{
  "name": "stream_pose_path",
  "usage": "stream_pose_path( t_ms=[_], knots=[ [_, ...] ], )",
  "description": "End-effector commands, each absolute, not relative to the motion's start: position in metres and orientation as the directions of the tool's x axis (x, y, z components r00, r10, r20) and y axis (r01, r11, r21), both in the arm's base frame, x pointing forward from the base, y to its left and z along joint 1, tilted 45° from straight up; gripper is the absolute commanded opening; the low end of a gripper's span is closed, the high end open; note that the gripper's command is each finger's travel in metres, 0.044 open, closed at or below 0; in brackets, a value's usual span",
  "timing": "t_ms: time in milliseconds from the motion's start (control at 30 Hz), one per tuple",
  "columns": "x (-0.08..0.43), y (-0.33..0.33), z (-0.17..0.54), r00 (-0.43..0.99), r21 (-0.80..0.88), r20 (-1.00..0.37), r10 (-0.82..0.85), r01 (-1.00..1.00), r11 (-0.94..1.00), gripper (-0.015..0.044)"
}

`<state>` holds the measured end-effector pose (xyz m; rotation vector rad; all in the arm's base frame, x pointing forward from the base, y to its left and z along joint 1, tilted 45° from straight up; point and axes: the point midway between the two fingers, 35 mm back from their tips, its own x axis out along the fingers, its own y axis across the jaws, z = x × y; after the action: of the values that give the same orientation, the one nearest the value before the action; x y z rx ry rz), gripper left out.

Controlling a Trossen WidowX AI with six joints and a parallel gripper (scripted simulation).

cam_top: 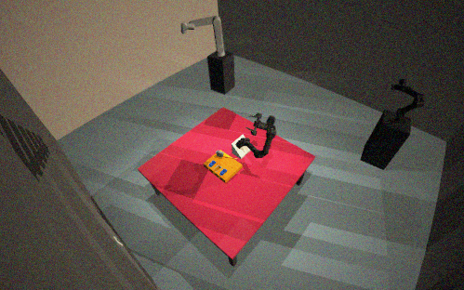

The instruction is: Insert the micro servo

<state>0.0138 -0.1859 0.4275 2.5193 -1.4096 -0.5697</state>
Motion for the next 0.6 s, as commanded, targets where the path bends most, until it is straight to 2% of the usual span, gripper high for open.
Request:
stream_pose_path(
  t_ms=[0,567],
  knots=[
    [0.012,-0.190,0.423,0.477,0.372,-0.248,-0.843,-0.756,-0.538,0.0440],
    [0.010,-0.213,0.399,0.523,0.505,-0.328,-0.787,-0.607,-0.614,0.0440]
  ],
)
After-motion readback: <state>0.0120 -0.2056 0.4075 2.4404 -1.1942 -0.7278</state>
